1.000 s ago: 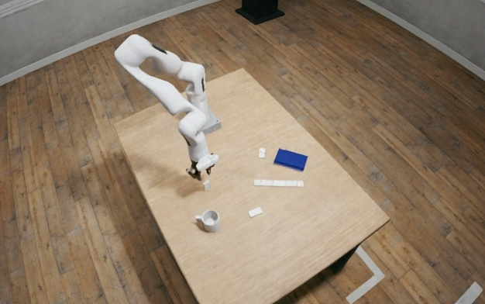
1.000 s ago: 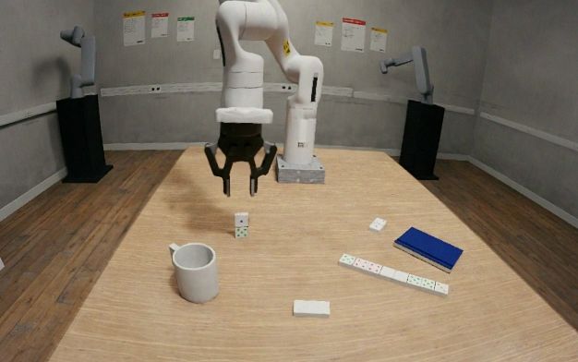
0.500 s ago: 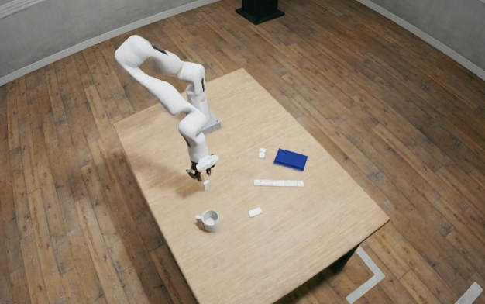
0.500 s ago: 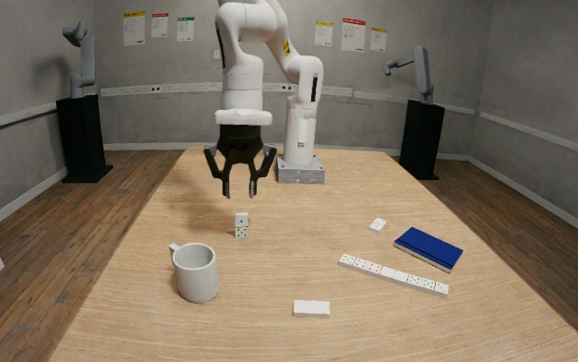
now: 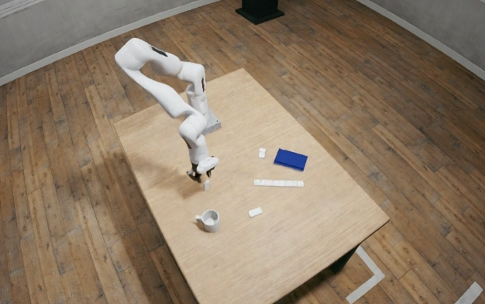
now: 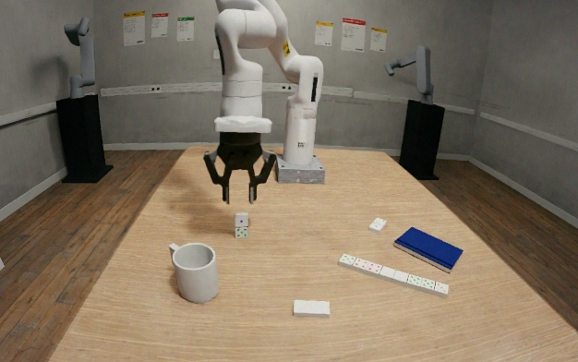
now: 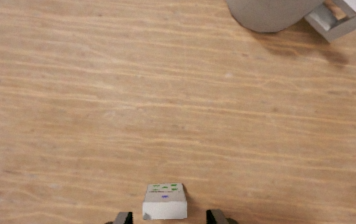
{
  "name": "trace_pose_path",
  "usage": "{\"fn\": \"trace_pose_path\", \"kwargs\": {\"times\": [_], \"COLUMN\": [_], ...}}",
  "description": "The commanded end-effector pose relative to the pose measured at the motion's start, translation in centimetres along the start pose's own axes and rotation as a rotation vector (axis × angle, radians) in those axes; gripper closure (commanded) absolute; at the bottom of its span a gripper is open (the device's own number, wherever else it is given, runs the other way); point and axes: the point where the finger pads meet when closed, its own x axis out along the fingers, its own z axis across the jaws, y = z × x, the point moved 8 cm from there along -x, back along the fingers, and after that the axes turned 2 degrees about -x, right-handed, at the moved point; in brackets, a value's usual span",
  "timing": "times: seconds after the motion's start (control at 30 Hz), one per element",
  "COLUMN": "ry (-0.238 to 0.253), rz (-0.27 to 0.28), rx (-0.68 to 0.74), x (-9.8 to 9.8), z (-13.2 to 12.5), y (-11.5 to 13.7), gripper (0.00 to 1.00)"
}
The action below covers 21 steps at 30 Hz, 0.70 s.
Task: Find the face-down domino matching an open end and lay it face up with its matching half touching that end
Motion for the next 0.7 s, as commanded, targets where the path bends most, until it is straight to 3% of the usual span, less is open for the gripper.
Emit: {"fn": "trace_pose_path", "kwargs": {"times": [0.0, 0.67], "ry": [0.003, 0.003], "rz": [0.002, 0.003], "rx": [0.0, 0.001], "x": [0.57, 1.53], "z": [-0.15, -0.14], "y": [0.05, 0.09], "gripper": [0.51, 0.51]}}
